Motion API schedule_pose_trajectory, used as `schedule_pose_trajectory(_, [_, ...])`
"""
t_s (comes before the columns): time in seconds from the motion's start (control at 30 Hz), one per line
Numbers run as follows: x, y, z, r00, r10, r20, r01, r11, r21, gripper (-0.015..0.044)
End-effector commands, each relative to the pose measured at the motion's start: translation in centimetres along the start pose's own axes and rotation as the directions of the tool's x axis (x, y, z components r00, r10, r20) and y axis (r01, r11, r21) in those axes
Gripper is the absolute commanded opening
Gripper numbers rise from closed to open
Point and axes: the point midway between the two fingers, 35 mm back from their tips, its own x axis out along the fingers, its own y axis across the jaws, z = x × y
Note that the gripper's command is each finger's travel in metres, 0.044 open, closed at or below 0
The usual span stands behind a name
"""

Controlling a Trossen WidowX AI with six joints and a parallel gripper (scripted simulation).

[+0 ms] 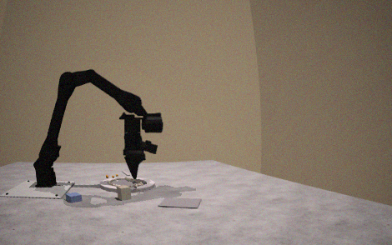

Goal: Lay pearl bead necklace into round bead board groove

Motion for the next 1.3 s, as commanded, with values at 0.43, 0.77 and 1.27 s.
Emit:
schedule_pose_trajectory(0.43, [-2.3, 6.4, -2.8, 1.0, 0.009, 0.006, -0.008, 0.27, 0.963, 0.012])
schedule_pose_trajectory(0.77, [-2.3, 6.4, -2.8, 1.0, 0.009, 0.006, -0.008, 0.268, 0.963, 0.012])
schedule_pose_trajectory(1.27, [-1.6, 6.3, -2.6, 1.0, 0.007, 0.013, -0.015, 0.274, 0.961, 0.012])
